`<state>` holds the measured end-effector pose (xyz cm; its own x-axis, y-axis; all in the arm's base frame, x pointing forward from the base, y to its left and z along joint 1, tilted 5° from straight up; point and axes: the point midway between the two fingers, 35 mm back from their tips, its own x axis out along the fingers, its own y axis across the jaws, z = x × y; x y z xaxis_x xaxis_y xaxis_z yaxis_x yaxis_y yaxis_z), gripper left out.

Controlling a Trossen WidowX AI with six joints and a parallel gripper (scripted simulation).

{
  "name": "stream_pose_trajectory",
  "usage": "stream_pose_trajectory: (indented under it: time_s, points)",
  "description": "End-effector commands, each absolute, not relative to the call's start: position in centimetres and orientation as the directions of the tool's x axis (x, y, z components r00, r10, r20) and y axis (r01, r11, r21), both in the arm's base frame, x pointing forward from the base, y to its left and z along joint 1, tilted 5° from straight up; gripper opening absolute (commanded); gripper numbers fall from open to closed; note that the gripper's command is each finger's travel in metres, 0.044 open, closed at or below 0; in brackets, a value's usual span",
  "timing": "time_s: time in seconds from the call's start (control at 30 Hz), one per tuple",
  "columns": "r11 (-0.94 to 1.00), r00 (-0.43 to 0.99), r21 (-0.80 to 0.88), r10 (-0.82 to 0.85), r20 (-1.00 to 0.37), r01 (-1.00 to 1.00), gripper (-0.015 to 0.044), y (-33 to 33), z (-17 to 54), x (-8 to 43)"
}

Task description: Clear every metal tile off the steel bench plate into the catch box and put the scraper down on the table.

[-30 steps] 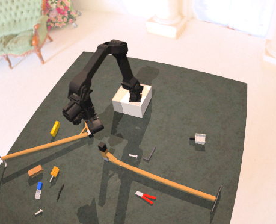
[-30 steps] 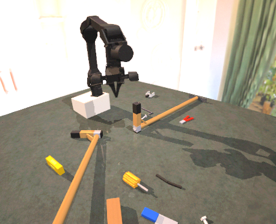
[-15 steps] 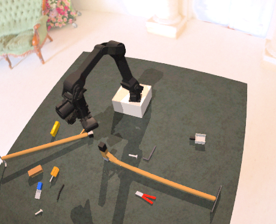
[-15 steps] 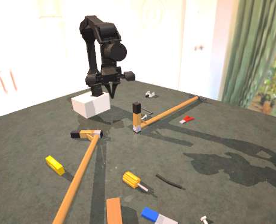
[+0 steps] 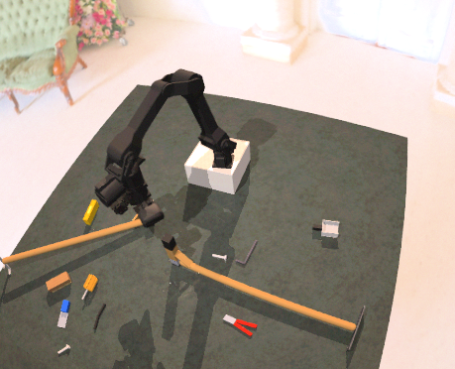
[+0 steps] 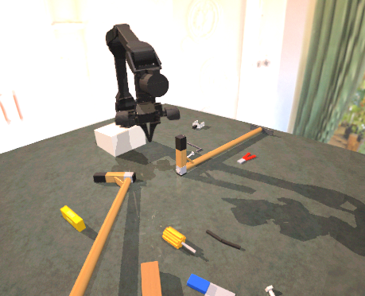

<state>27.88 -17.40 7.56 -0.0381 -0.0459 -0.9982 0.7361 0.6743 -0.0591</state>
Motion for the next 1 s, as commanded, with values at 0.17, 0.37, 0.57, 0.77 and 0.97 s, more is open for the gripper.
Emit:
stream_pose_trajectory:
  time_s: [0.17,0.37,0.57,0.77,0.97]
  points:
    - [0.678,-0.052,-0.069,-0.044,-0.998,0.732,0.0000,-17.5,4.8,27.5]
    - [0.678,-0.053,-0.069,-0.044,-0.998,0.732,0.0000,-17.5,3.2,27.4]
    - [0.678,-0.053,-0.069,-0.044,-0.998,0.732,0.0000,-17.5,1.7,27.1]
    - [0.678,-0.053,-0.069,-0.044,-0.998,0.732,0.0000,-17.4,0.9,26.9]
    - [0.678,-0.053,-0.069,-0.045,-0.998,0.732,0.0000,-18.0,1.0,26.6]
